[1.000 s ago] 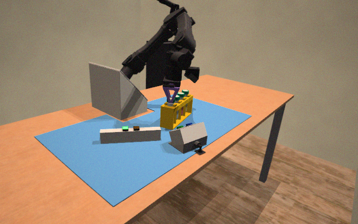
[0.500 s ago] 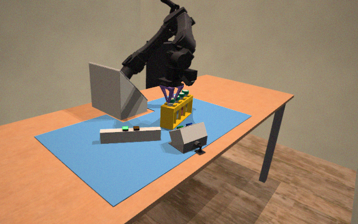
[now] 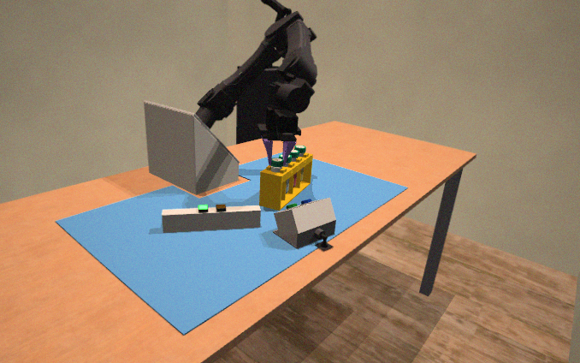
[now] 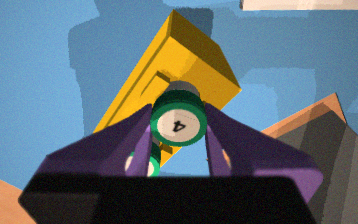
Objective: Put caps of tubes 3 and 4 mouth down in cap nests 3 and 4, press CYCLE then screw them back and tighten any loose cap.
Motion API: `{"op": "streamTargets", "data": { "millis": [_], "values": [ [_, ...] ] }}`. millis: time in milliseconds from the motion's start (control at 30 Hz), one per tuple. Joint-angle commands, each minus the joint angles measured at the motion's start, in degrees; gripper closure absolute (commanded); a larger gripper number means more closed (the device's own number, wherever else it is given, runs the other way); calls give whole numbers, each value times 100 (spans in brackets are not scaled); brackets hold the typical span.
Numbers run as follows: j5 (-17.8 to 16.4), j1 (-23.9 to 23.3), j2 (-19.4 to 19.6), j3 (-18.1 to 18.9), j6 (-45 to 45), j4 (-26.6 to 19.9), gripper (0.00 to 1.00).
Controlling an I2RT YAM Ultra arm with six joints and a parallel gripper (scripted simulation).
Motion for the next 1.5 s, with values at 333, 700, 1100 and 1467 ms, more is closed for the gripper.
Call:
{"op": "streamTargets", "data": {
  "millis": [333, 700, 1100, 1467],
  "values": [
    [-1, -62, -25, 6, 3794, 14, 100],
    [-1, -62, -24, 6, 6658, 14, 100],
    [-1, -62, -24, 5, 8610, 15, 100],
    [-2, -57, -23, -1, 8617, 27, 51]
  ]
}}
